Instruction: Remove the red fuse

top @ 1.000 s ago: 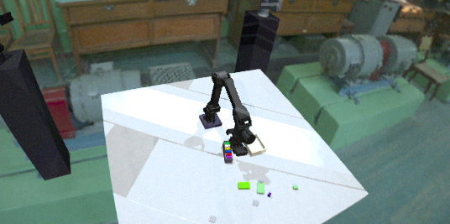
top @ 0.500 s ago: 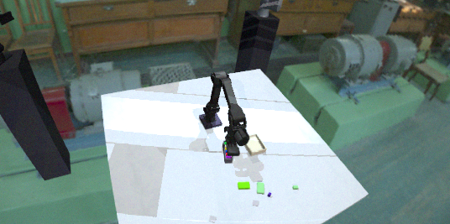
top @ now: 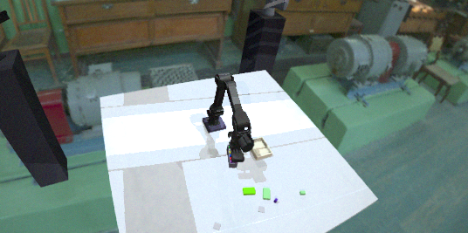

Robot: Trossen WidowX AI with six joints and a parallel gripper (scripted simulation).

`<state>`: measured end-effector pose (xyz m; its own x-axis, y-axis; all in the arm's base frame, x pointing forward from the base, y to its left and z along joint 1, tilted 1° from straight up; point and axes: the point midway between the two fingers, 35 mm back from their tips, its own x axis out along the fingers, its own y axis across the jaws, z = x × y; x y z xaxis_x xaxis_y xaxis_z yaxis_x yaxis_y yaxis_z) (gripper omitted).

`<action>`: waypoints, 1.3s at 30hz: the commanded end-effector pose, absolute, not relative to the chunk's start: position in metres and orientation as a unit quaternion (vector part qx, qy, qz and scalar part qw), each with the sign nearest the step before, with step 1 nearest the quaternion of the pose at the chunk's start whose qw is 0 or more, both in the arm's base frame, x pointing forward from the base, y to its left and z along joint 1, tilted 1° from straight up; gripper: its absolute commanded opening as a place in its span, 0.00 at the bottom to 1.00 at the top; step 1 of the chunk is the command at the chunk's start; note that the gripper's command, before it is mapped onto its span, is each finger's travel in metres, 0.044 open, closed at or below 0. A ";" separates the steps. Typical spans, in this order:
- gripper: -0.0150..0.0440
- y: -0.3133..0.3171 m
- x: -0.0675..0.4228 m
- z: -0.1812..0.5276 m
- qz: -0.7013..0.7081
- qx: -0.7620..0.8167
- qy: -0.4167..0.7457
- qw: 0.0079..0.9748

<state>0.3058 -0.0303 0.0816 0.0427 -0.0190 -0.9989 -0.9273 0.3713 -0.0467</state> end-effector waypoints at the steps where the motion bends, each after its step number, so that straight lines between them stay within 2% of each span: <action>1: 0.37 -0.030 0.305 0.077 0.382 -0.407 0.578 0.596; 39: 0.36 -0.031 0.305 0.060 0.382 -0.409 0.578 0.594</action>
<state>0.3049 -0.0305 0.0598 0.0400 -0.0187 -0.9990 -0.9262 0.3744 -0.0441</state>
